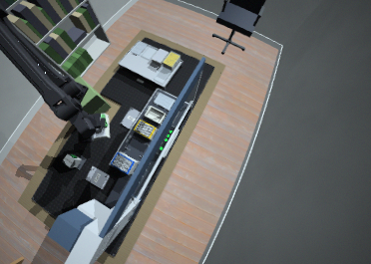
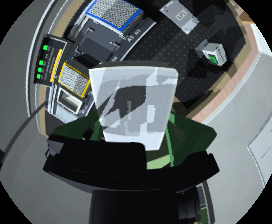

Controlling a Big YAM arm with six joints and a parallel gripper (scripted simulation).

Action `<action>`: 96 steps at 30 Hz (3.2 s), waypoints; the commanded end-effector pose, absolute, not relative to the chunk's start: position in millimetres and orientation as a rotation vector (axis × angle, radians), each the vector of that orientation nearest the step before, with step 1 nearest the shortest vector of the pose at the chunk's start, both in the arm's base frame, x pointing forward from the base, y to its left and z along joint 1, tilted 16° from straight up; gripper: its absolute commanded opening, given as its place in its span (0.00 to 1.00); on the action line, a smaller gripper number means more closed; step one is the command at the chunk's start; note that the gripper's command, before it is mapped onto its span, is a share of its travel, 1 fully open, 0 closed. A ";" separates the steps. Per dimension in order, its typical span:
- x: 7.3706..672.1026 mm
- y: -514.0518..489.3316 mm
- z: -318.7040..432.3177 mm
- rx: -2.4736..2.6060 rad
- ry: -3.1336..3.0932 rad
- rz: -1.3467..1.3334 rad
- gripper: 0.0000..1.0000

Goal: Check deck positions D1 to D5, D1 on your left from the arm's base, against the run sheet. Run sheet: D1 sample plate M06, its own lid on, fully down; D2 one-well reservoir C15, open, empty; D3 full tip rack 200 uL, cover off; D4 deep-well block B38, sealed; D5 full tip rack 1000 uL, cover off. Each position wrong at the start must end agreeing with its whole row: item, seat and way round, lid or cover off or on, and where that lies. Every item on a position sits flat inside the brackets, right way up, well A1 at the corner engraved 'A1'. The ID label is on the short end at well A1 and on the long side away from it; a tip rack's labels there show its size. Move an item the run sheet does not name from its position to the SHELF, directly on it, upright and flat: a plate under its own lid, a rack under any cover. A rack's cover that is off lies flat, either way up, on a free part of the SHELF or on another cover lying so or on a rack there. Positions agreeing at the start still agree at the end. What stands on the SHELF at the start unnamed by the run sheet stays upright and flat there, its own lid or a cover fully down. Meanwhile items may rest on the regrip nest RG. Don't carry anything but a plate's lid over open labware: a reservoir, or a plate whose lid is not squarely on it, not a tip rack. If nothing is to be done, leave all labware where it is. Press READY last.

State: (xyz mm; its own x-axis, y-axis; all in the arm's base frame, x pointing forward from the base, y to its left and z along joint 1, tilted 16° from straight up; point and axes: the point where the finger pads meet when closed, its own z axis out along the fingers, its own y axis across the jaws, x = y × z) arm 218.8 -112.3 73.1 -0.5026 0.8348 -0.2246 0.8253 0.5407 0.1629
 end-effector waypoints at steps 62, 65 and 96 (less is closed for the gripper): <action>228.3 -51.9 73.0 2.153 1.899 0.191 0.00; 232.4 -37.2 74.8 2.153 1.898 0.193 0.00; 258.1 46.2 83.2 2.153 1.871 0.252 0.00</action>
